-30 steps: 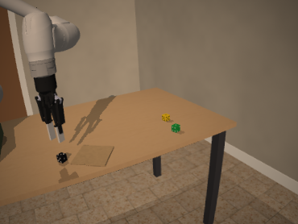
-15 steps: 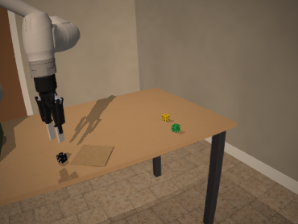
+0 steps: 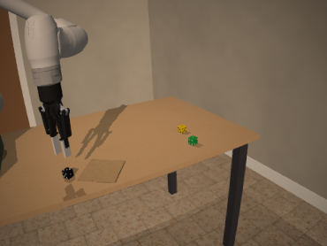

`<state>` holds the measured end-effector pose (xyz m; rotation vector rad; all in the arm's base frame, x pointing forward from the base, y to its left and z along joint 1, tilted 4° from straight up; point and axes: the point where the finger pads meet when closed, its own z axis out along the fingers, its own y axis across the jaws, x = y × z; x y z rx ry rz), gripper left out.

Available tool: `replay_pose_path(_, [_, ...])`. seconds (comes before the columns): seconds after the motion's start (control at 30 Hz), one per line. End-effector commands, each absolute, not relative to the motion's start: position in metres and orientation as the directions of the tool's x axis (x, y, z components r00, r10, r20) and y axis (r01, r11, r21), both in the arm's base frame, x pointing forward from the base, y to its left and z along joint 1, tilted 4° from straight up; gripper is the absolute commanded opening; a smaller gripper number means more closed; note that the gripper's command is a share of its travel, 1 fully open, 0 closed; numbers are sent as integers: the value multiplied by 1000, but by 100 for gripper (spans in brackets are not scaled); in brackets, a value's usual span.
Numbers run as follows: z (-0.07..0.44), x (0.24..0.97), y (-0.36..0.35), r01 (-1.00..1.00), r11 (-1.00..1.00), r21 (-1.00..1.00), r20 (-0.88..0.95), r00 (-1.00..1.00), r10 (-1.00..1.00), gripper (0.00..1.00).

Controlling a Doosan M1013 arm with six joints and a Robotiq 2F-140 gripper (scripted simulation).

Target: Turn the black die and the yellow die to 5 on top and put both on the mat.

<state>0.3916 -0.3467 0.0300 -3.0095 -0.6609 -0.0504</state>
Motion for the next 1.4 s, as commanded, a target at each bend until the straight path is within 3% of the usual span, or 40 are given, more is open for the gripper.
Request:
replay_pose_path(0.0, [24,391,-346,416,-908,-54,49,909,414,35])
replay_pose_path(1.37, [-20,392,-343,416,-908,-54,49,909,414,35])
